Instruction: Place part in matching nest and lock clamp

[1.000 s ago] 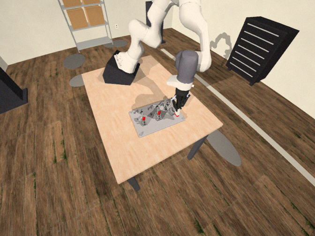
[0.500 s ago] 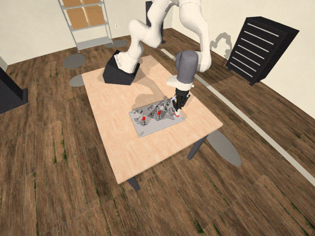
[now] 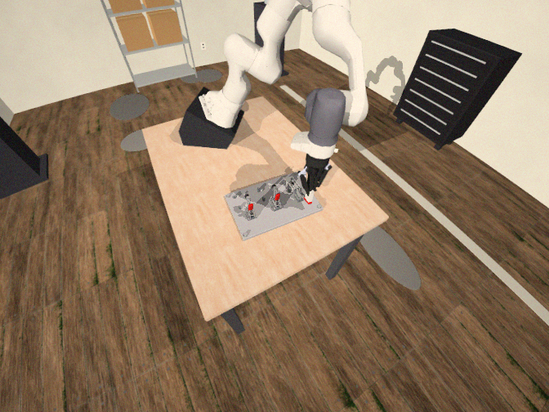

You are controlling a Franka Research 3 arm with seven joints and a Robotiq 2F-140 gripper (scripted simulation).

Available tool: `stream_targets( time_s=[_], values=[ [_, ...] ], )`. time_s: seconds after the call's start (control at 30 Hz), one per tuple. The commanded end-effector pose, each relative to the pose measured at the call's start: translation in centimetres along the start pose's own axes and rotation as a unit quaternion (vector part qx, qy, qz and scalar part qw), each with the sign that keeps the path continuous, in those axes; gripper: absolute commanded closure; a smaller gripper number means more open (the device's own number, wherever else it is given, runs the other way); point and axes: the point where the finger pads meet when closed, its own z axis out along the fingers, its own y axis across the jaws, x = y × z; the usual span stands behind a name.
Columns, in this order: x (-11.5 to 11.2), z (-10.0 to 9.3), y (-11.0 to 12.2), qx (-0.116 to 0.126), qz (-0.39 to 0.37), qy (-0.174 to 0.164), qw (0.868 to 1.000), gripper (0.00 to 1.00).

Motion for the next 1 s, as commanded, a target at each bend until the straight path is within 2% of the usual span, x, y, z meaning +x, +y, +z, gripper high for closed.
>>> stream_targets(
  time_s=[0.0,0.97],
  values=[
    [0.08,0.21,0.13,-0.001,0.0,0.0,1.0,1.0],
    [0.08,0.59,0.13,-0.001,0.0,0.0,1.0,1.0]
  ],
)
